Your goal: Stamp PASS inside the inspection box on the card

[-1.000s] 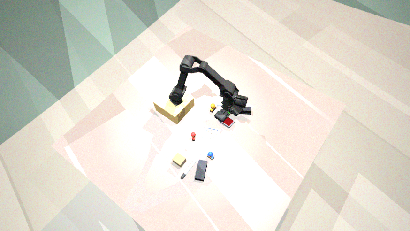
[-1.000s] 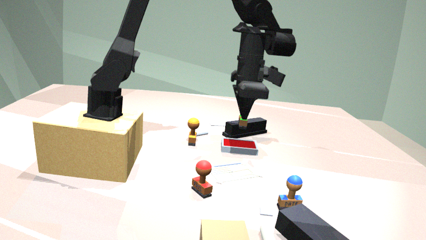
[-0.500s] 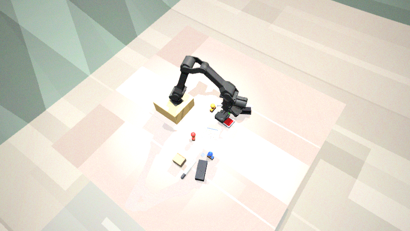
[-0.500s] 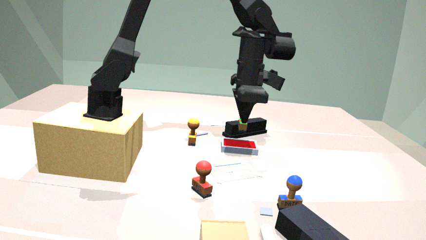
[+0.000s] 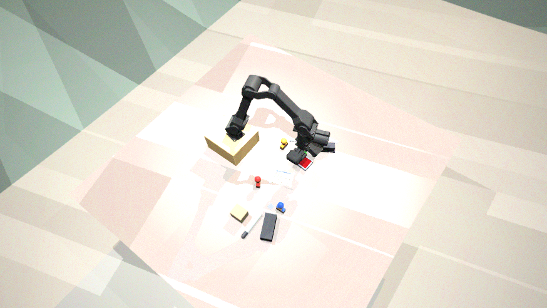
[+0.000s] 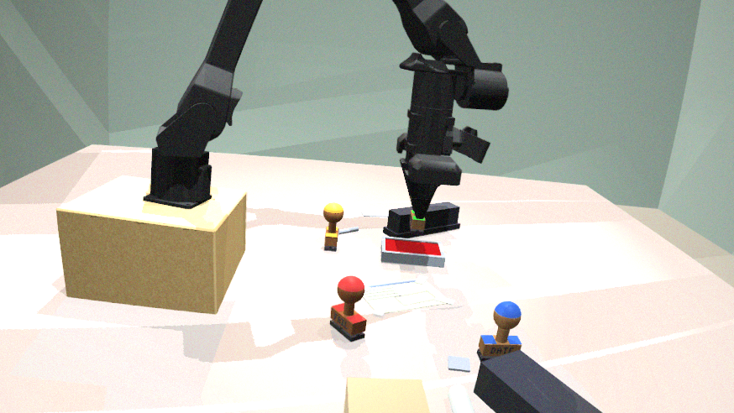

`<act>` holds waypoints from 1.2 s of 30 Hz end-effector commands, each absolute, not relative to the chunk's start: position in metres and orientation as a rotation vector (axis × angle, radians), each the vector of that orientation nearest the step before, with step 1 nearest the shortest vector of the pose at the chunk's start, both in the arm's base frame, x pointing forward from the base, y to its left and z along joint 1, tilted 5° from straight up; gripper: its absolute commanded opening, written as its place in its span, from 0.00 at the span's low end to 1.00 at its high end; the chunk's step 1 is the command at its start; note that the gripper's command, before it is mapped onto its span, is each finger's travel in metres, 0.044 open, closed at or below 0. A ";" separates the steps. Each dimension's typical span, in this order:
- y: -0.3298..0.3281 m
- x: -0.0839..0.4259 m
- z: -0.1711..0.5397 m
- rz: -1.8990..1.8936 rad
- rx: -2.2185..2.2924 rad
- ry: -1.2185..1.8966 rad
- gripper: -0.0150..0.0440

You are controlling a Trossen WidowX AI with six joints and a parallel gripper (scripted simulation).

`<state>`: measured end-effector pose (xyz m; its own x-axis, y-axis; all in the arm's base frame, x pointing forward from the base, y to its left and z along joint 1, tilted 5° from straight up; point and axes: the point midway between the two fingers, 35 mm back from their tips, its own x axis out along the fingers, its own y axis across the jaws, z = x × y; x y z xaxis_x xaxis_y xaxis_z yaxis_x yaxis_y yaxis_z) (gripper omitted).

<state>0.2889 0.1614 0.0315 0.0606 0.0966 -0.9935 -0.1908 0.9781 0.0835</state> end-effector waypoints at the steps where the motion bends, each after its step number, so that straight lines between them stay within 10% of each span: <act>1: 0.161 0.289 0.026 0.210 -0.079 1.499 0.25; 36: 0.162 0.289 0.007 0.210 -0.080 1.499 0.25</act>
<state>0.2887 0.1626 0.0086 0.0580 0.0945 -0.9938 -0.1919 0.9780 0.0818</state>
